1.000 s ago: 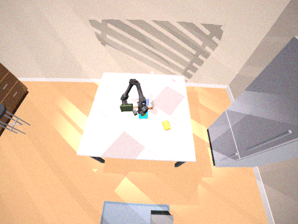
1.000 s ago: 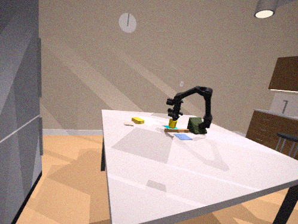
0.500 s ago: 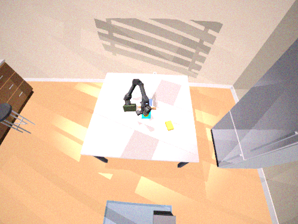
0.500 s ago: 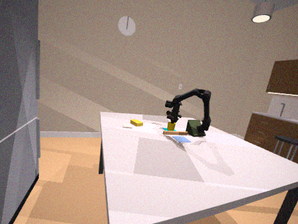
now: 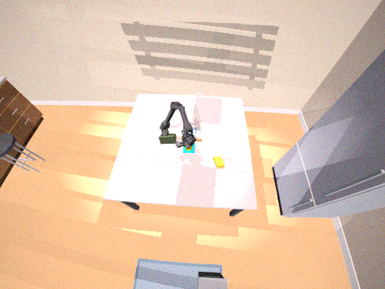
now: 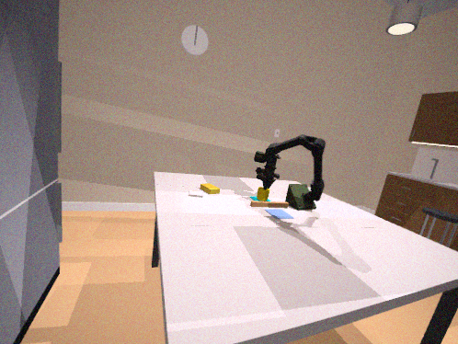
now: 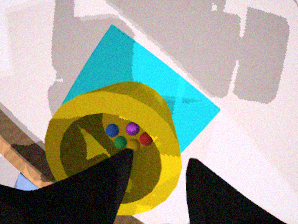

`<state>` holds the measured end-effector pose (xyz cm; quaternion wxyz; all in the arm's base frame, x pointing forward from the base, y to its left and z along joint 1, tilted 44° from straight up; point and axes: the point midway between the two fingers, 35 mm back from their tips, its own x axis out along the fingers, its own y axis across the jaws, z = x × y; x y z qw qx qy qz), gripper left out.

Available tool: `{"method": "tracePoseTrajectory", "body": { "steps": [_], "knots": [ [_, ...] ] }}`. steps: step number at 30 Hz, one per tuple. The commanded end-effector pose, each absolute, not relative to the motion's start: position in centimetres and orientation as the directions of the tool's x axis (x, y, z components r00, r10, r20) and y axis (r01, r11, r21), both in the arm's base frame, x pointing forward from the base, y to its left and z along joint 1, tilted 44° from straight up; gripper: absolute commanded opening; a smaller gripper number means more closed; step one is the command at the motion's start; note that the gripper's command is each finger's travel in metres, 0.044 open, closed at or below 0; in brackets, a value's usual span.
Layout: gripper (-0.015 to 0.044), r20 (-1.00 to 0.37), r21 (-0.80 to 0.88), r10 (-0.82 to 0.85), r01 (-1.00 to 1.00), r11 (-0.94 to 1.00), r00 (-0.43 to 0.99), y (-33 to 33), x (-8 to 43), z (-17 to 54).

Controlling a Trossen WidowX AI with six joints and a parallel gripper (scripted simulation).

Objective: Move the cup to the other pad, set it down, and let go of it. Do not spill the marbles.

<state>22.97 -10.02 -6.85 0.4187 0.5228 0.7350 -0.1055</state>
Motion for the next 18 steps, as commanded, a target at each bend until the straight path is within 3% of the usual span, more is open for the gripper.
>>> {"method": "tracePoseTrajectory", "body": {
  "steps": [1, 18],
  "knots": [
    [0.0146, -0.73, 0.283, 0.675, 0.854, 0.437, -0.104, -10.5, 23.1, -6.5],
    [0.0146, -0.728, 0.282, 0.677, 0.856, 0.434, -0.103, -12.0, 23.3, -4.8]
  ]
}}
